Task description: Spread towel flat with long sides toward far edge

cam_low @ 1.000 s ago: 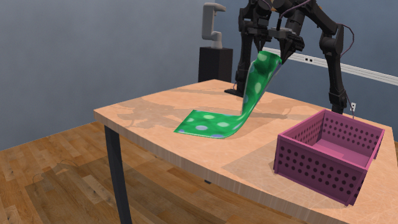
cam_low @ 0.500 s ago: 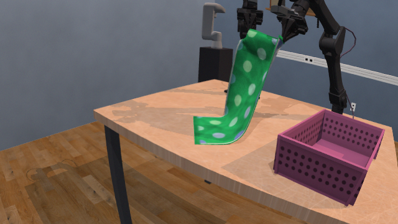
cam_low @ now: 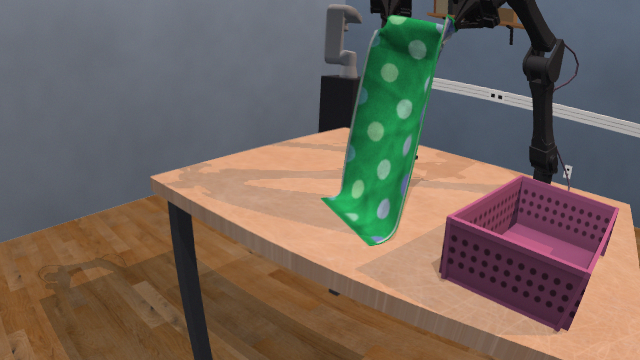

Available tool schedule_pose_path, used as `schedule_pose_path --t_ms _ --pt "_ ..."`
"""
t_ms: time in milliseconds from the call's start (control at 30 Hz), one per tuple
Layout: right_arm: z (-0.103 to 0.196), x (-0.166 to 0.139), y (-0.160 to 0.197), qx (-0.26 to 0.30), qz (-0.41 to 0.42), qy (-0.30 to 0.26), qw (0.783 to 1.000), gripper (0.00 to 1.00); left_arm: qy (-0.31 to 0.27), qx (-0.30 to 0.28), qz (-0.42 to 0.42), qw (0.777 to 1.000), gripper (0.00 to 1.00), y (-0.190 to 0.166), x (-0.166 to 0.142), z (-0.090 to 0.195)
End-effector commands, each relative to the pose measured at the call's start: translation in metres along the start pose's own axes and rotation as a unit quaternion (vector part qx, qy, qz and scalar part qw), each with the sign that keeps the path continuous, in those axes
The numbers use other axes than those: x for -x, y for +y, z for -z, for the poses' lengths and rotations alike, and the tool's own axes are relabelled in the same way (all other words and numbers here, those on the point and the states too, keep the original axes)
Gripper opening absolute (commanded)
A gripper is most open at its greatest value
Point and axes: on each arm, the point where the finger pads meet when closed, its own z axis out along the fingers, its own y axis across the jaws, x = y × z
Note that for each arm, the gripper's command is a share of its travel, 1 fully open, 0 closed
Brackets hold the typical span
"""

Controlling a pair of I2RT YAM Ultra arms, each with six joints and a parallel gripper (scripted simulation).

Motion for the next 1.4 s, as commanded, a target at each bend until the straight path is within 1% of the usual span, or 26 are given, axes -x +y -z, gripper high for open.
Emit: schedule_pose_path --t_ms 0,33,67,133,167,233,267,333,367,500,533,767,833,1000,1033,1367 --pt "0.009 0.027 -0.012 -0.012 -0.002 -0.07 0.997 0.0 -0.088 -0.011 -0.02 0.996 0.0 0.002 0.025 0.009" --pt "0.009 0.027 -0.013 -0.014 -0.002 -0.07 0.997 0.0 -0.088 -0.011 -0.02 0.996 0.0 0.002 0.025 0.009" --pt "0.005 0.046 -0.017 -0.014 -0.004 -0.091 0.996 0.0 -0.105 -0.018 -0.029 0.994 0.0 0.0 0.036 0.015" --pt "0.005 0.046 -0.018 -0.018 -0.006 -0.091 0.996 0.0 -0.105 -0.018 -0.029 0.994 0.0 0.0 0.036 0.015" --pt "0.008 0.058 -0.022 -0.019 -0.006 -0.106 0.994 0.0 -0.118 -0.025 -0.038 0.992 0.0 -0.001 0.046 0.02" --pt "0.008 0.058 -0.023 -0.021 -0.008 -0.106 0.994 0.0 -0.118 -0.025 -0.038 0.992 0.0 -0.001 0.046 0.02" --pt "0.01 0.067 -0.026 -0.023 -0.009 -0.119 0.993 0.0 -0.151 -0.032 -0.045 0.987 0.0 -0.003 0.065 0.038" --pt "0.01 0.067 -0.027 -0.025 -0.009 -0.118 0.993 0.0 -0.151 -0.032 -0.045 0.987 0.0 -0.003 0.065 0.038" --pt "0.012 0.073 -0.03 -0.026 -0.01 -0.124 0.992 0.0 -0.142 -0.035 -0.052 0.988 0.0 -0.005 0.066 0.022" --pt "0.011 0.069 -0.03 -0.028 -0.011 -0.116 0.993 0.0 -0.142 -0.035 -0.052 0.988 0.0 -0.005 0.066 0.022" --pt "0.012 0.075 -0.032 -0.03 -0.012 -0.125 0.992 0.0 -0.136 -0.037 -0.057 0.988 0.0 -0.006 0.065 0.022" --pt "0.013 0.08 -0.034 -0.031 -0.013 -0.132 0.991 0.0 -0.142 -0.036 -0.06 0.987 0.0 -0.005 0.069 0.024" --pt "0.023 0.082 -0.034 -0.031 -0.012 -0.141 0.989 0.0 -0.142 -0.035 -0.059 0.987 0.0 -0.004 0.069 0.024" --pt "0.024 0.082 -0.034 -0.031 -0.012 -0.142 0.989 0.0 -0.142 -0.035 -0.059 0.987 0.0 -0.004 0.069 0.024" --pt "0.023 0.082 -0.034 -0.031 -0.012 -0.141 0.989 0.0 -0.147 -0.035 -0.059 0.987 0.0 -0.004 0.071 0.03" --pt "0.023 0.082 -0.034 -0.031 -0.012 -0.141 0.989 0.0 -0.148 -0.035 -0.059 0.987 0.0 -0.004 0.071 0.031"
